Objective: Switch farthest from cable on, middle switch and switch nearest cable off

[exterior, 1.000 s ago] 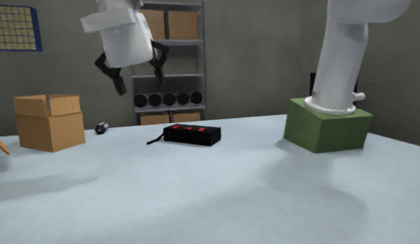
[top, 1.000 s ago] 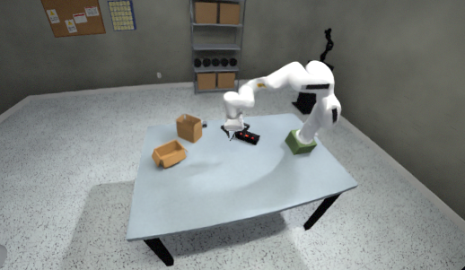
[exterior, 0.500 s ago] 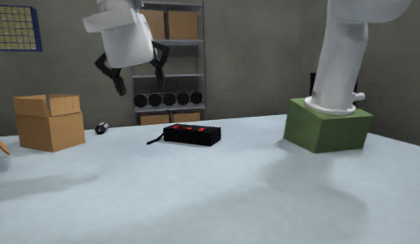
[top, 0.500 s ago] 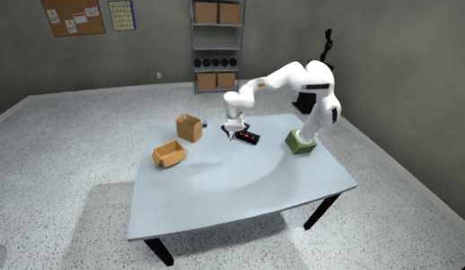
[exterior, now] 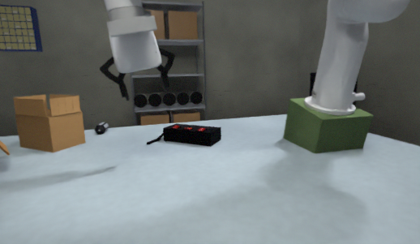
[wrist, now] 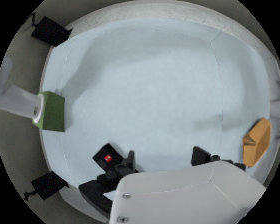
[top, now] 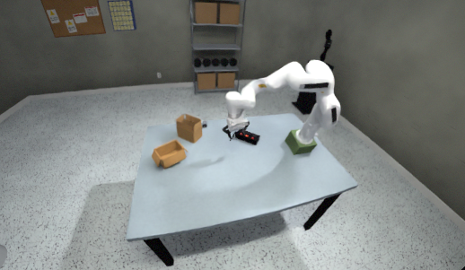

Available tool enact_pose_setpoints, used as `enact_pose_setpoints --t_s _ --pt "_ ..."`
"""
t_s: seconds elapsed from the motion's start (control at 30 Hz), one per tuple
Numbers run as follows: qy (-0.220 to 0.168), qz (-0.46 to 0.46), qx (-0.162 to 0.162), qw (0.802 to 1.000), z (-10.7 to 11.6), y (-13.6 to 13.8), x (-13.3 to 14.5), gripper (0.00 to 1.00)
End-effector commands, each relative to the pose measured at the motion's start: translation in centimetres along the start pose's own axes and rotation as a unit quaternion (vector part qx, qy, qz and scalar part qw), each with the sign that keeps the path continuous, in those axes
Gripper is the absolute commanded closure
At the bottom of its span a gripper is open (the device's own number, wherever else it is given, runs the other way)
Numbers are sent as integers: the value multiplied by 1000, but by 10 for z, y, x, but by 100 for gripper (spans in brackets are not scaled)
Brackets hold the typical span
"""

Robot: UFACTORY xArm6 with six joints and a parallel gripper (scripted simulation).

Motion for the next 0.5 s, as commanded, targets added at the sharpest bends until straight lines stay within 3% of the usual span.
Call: enact_pose_setpoints --t_s 0.0,0.27,0.47 --pt "5 81 16 997 -4 -5 7 0" --pt "5 174 27 984 -11 -13 14 0" --pt "2 271 38 962 -19 -22 22 0"
Point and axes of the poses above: the point where the finger pads meet when closed, its own z axis back along the fingers, its own y axis across the jaws, x = y × z, the point moved 3 cm from there along z, back along the fingers, and after that the axes turned 11 degrees about z, right-handed, at the moved point
